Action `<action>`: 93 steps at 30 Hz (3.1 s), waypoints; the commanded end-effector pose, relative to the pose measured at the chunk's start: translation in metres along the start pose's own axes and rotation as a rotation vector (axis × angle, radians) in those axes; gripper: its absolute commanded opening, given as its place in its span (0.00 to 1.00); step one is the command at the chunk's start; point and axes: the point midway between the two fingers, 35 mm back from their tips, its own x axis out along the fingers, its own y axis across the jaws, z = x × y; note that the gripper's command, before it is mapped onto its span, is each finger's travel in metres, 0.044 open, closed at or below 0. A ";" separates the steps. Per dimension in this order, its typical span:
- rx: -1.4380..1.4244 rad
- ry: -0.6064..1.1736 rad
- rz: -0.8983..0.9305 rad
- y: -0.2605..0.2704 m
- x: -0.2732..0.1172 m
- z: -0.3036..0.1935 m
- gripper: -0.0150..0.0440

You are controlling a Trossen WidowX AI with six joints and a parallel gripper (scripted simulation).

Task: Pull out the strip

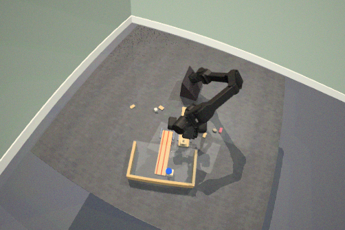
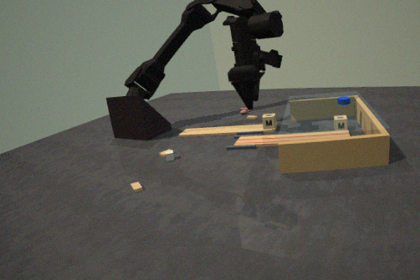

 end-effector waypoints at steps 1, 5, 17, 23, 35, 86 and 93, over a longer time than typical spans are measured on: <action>0.007 -0.001 0.004 -0.001 -0.001 0.015 1.00; 0.006 -0.002 0.004 -0.002 -0.002 0.030 1.00; 0.006 -0.002 0.003 -0.003 0.011 0.036 0.68; 0.006 -0.002 0.003 -0.003 0.021 0.037 0.68; 0.005 -0.003 0.005 -0.003 0.040 0.037 0.68; 0.009 0.001 0.004 0.003 0.008 -0.059 0.25; 0.010 0.002 0.003 0.003 -0.007 -0.065 0.25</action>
